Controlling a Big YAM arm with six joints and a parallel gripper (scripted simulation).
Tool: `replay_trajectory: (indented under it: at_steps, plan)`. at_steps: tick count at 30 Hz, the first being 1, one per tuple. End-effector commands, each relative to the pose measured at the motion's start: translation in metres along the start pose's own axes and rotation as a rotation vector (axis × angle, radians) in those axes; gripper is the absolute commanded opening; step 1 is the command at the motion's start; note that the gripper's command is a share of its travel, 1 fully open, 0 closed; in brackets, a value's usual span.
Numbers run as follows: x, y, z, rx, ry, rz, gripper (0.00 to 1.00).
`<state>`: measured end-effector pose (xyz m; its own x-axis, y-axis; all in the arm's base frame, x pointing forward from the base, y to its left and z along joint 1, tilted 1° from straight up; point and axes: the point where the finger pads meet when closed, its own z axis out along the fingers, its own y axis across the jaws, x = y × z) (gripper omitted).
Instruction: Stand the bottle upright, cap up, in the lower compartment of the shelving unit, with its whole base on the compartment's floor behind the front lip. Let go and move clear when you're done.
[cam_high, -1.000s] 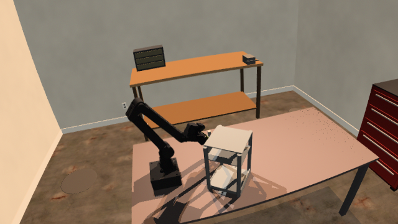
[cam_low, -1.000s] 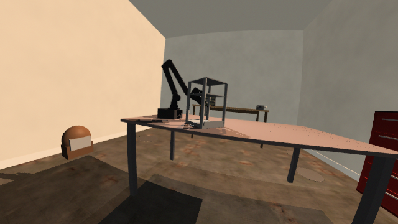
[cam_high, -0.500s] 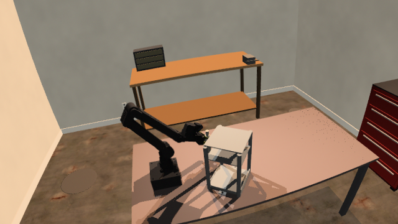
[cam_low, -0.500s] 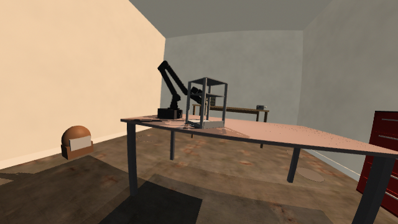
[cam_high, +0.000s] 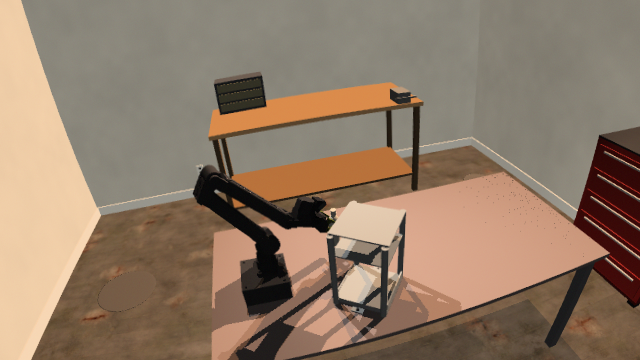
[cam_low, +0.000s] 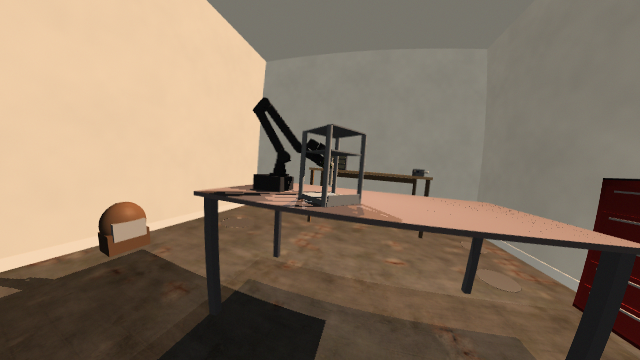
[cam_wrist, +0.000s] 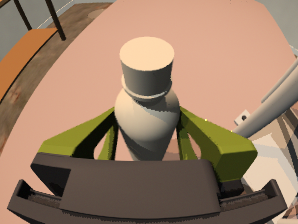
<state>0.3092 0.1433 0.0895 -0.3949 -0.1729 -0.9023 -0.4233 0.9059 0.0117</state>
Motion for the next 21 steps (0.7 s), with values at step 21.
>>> replay_trajectory:
  at_steps: [21]
  plan:
    - [-0.002, -0.034, -0.024, 0.201, -0.039, 0.105, 0.34]
